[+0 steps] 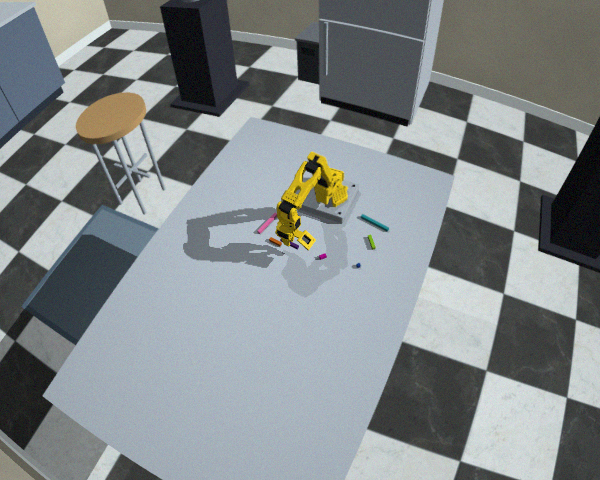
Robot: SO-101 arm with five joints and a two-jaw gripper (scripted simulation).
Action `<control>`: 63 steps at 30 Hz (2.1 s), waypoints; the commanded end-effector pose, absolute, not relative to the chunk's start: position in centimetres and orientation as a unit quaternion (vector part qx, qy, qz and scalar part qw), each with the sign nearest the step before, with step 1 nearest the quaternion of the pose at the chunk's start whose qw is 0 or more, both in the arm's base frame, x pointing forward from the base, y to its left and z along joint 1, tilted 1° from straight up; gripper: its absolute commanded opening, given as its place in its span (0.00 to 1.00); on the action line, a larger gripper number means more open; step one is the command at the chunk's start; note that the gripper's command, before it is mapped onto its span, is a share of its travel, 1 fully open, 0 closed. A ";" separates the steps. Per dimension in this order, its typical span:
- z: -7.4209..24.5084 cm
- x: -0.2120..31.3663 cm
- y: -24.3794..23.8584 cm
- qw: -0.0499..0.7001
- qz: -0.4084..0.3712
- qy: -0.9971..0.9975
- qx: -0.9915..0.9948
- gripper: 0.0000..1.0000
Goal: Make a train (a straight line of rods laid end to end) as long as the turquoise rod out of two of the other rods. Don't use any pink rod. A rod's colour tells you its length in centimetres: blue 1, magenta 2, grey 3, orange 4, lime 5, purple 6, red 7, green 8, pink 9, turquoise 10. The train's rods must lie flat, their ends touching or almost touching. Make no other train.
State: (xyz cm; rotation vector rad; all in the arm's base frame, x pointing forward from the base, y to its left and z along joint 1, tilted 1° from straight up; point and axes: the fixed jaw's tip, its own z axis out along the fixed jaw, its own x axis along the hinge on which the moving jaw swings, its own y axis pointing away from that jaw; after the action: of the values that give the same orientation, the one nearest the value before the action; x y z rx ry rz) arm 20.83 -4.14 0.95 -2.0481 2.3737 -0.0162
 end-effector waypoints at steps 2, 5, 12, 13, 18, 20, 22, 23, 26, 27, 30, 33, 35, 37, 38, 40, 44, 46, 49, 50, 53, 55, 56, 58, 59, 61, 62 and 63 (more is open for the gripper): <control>1.0 20.8 -3.9 0.005 -0.007 0.757 -0.653 0.00; 1.0 20.8 -3.9 0.005 -0.007 0.757 -0.653 0.00; 1.0 20.8 -3.9 0.005 -0.007 0.757 -0.653 0.00; 1.0 20.8 -3.9 0.005 -0.007 0.757 -0.653 0.00; 0.9 20.8 -3.9 0.005 -0.007 0.757 -0.653 0.00; 0.7 20.8 -3.9 0.005 -0.007 0.757 -0.653 0.00; 0.5 20.8 -3.9 0.005 -0.007 0.757 -0.653 0.00; 0.4 20.8 -3.9 0.005 -0.007 0.757 -0.653 0.00; 0.0 20.8 -3.9 0.005 -0.007 0.757 -0.653 0.00; -0.1 20.8 -3.9 0.005 -0.007 0.757 -0.653 0.00; -0.4 20.8 -3.9 0.005 -0.007 0.757 -0.653 0.00; -0.7 20.8 -3.9 0.005 -0.007 0.757 -0.653 0.00; -0.7 20.8 -3.9 0.005 -0.007 0.757 -0.653 0.00; -0.8 20.8 -3.9 0.005 -0.007 0.757 -0.653 0.00; -0.9 20.8 -3.9 0.005 -0.007 0.757 -0.653 0.00; -0.9 20.8 -3.9 0.005 -0.007 0.757 -0.653 0.00; -1.5 20.4 -3.9 -0.004 0.005 0.757 -0.653 0.00; -1.5 20.4 -3.9 -0.004 0.005 0.757 -0.653 0.00; -1.5 20.4 -3.9 -0.004 0.005 0.757 -0.653 0.00; -1.5 20.4 -3.9 -0.004 0.005 0.757 -0.653 0.00; -1.5 20.4 -3.9 -0.004 0.005 0.757 -0.653 0.00; -1.5 20.4 -3.9 -0.004 0.005 0.757 -0.653 0.00; -1.5 20.4 -3.9 -0.004 0.005 0.757 -0.653 0.00; -1.5 20.4 -3.9 -0.004 0.005 0.757 -0.653 0.00; -1.5 20.4 -3.9 -0.004 0.005 0.757 -0.653 0.00; -1.5 20.4 -3.9 -0.004 0.005 0.757 -0.653 0.00; -1.5 20.4 -3.9 -0.004 0.005 0.757 -0.653 0.00; -1.5 20.4 -3.9 -0.004 0.005 0.757 -0.653 0.00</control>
State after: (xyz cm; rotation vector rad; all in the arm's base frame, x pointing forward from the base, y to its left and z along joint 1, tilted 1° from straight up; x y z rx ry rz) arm 20.80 -4.14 -1.10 -2.0487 2.3753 -0.0131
